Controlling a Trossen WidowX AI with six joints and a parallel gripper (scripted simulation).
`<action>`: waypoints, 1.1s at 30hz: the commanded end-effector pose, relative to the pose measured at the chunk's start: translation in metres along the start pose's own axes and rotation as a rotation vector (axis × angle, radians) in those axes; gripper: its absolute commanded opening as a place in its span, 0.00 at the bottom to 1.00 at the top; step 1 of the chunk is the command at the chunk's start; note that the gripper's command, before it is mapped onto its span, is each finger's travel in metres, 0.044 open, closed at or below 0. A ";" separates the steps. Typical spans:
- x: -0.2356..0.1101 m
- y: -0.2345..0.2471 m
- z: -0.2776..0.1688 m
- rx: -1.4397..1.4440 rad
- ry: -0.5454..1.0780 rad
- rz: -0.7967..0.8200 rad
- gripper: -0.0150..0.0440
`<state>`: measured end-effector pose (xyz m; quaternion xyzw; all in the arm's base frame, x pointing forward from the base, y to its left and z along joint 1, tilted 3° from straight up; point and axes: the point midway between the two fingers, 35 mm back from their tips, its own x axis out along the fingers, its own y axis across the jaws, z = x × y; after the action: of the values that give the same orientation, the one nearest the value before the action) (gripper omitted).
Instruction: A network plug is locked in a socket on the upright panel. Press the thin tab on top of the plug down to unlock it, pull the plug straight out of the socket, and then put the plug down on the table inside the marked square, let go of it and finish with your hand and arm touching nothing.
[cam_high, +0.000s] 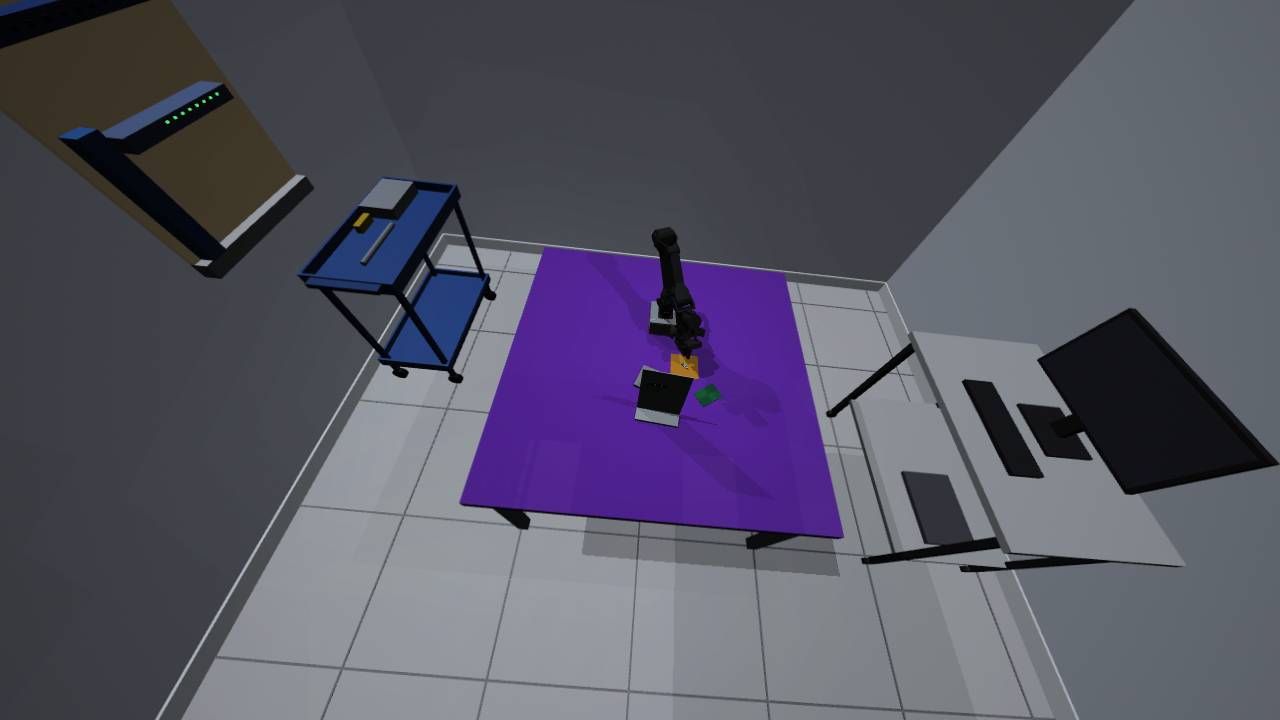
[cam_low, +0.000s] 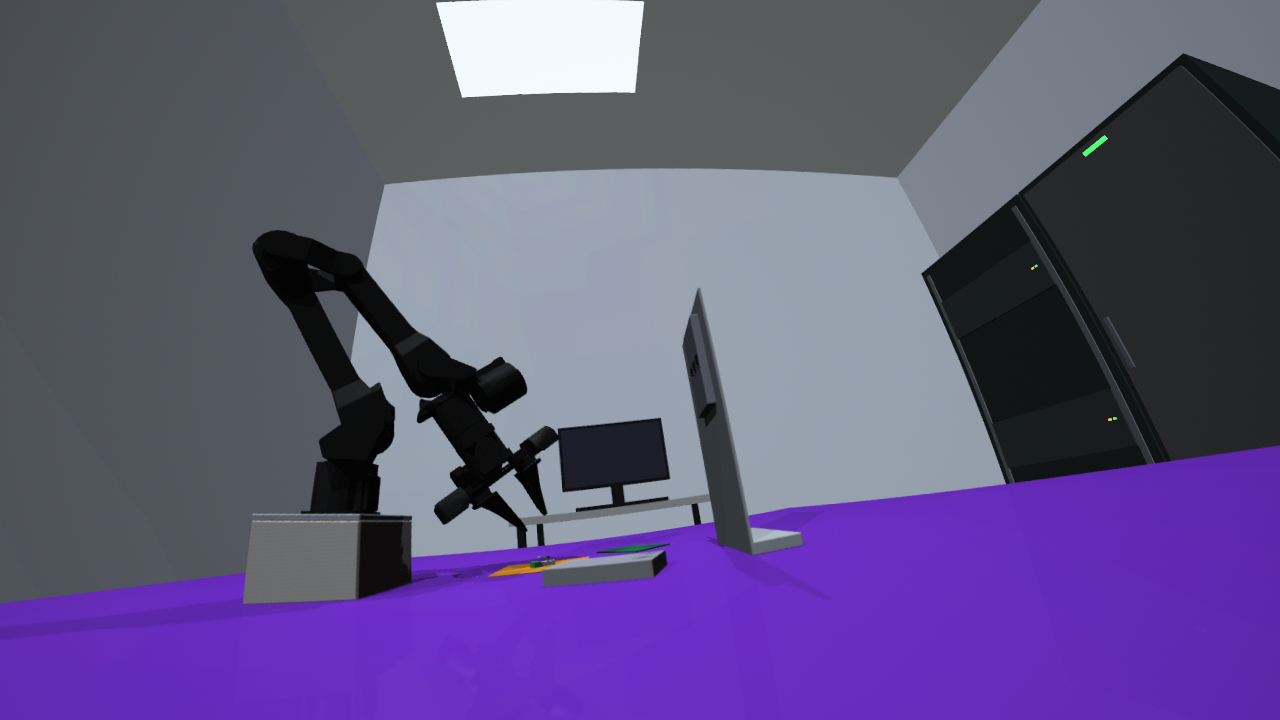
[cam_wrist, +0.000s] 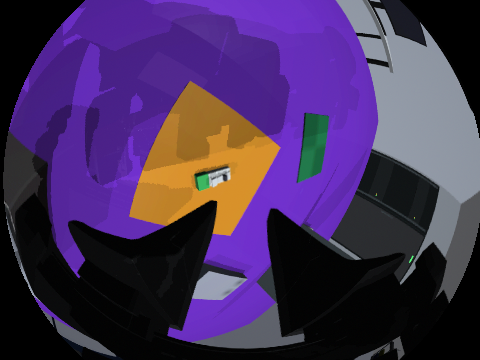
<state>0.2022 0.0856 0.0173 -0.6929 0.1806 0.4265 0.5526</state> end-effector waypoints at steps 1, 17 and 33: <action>-0.005 -0.007 -0.001 0.006 0.005 -0.014 0.52; -0.022 -0.019 0.000 0.006 0.005 -0.014 0.52; -0.041 -0.027 0.000 0.006 0.005 -0.013 0.52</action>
<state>0.1976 0.0852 0.0589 -0.6929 0.1805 0.4269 0.5523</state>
